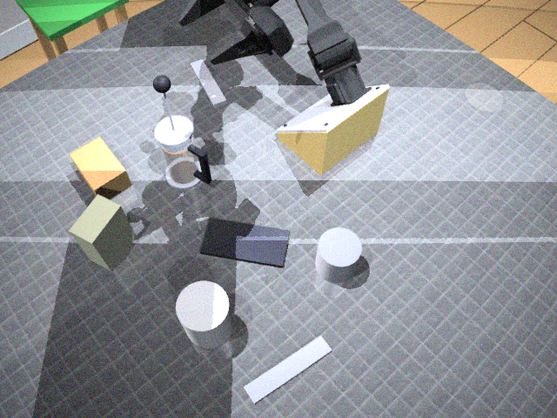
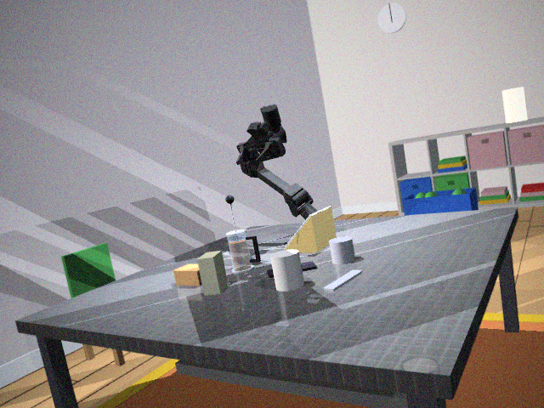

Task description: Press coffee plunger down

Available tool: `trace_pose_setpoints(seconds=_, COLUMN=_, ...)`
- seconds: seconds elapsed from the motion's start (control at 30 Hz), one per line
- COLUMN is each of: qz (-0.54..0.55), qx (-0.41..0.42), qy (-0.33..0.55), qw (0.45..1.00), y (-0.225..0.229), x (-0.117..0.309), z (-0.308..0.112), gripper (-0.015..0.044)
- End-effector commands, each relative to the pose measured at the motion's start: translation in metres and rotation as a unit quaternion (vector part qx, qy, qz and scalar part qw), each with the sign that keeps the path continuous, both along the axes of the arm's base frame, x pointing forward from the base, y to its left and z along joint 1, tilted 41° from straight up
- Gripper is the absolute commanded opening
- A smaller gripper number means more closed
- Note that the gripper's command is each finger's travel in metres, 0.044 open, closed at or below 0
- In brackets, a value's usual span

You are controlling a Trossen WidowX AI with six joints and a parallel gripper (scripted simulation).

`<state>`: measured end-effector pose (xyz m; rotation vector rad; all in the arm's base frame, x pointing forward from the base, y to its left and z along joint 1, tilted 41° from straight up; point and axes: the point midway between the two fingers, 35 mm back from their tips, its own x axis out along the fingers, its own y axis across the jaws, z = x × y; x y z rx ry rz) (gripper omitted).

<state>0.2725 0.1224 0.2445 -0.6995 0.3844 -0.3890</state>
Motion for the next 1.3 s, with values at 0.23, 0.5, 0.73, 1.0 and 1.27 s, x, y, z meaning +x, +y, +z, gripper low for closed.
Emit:
trace_pose_setpoints(seconds=0.23, qz=-0.121, qx=0.033, qy=-0.055, qw=0.991, y=-0.079, x=0.0, z=-0.002, gripper=0.044)
trace_pose_setpoints(seconds=0.5, qz=-0.112, qx=0.03, qy=-0.055, qw=0.992, y=-0.102, x=0.0, z=-0.026, gripper=0.044)
trace_pose_setpoints(seconds=0.73, qz=-0.112, qx=0.03, qy=-0.054, qw=0.992, y=-0.103, x=0.002, z=-0.027, gripper=0.044)
trace_pose_setpoints(seconds=1.0, qz=-0.113, qx=0.033, qy=-0.052, qw=0.992, y=-0.11, x=0.011, z=-0.03, gripper=0.044)
trace_pose_setpoints(seconds=1.27, qz=-0.113, qx=0.032, qy=-0.053, qw=0.992, y=-0.118, x=0.021, z=-0.032, gripper=0.044)
